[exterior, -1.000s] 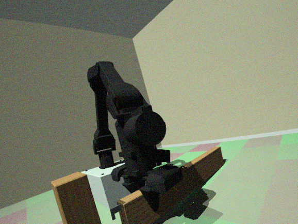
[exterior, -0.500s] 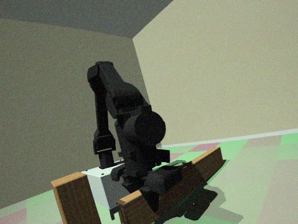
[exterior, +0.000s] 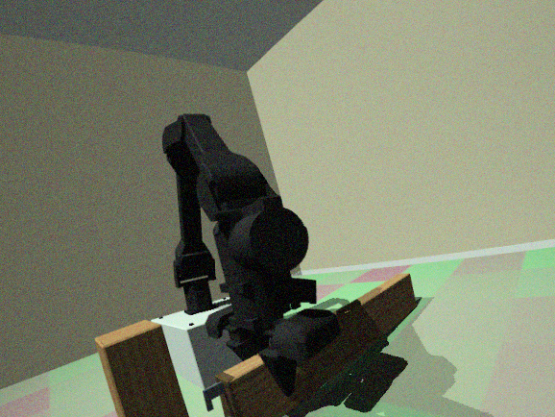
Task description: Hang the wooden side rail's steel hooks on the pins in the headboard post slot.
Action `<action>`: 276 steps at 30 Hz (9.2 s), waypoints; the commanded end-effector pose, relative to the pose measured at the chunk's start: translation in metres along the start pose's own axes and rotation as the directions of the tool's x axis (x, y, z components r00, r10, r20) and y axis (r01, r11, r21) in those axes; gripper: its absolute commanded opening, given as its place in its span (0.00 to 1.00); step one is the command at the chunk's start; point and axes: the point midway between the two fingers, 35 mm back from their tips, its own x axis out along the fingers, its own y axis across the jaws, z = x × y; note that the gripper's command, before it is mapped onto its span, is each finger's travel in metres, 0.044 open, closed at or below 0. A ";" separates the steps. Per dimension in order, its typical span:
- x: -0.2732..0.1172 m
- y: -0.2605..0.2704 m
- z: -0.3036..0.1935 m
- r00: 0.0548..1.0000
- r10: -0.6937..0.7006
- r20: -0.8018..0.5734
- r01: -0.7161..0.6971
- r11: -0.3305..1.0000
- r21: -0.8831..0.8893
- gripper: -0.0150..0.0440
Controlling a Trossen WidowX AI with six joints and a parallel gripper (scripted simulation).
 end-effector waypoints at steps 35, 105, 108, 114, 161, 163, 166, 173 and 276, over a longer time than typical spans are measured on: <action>-0.003 -0.002 -0.006 1.000 -0.016 -0.007 0.016 1.000 -0.001 0.25; -0.005 -0.003 -0.014 1.000 -0.016 -0.008 0.016 1.000 -0.001 0.25; -0.004 -0.002 -0.014 1.000 -0.016 -0.008 0.016 1.000 -0.001 0.25; -0.004 -0.002 -0.015 1.000 -0.016 -0.008 0.016 1.000 -0.001 0.25; -0.005 -0.004 -0.020 1.000 -0.016 -0.008 0.016 1.000 -0.001 0.25; -0.006 -0.004 -0.020 1.000 -0.016 -0.008 0.016 1.000 -0.001 0.25; -0.006 -0.004 -0.021 1.000 -0.017 -0.008 0.017 1.000 -0.001 0.25; -0.006 -0.004 -0.021 1.000 -0.017 -0.009 0.016 1.000 -0.001 0.25; -0.005 -0.003 -0.032 1.000 -0.016 -0.009 0.016 1.000 -0.001 0.25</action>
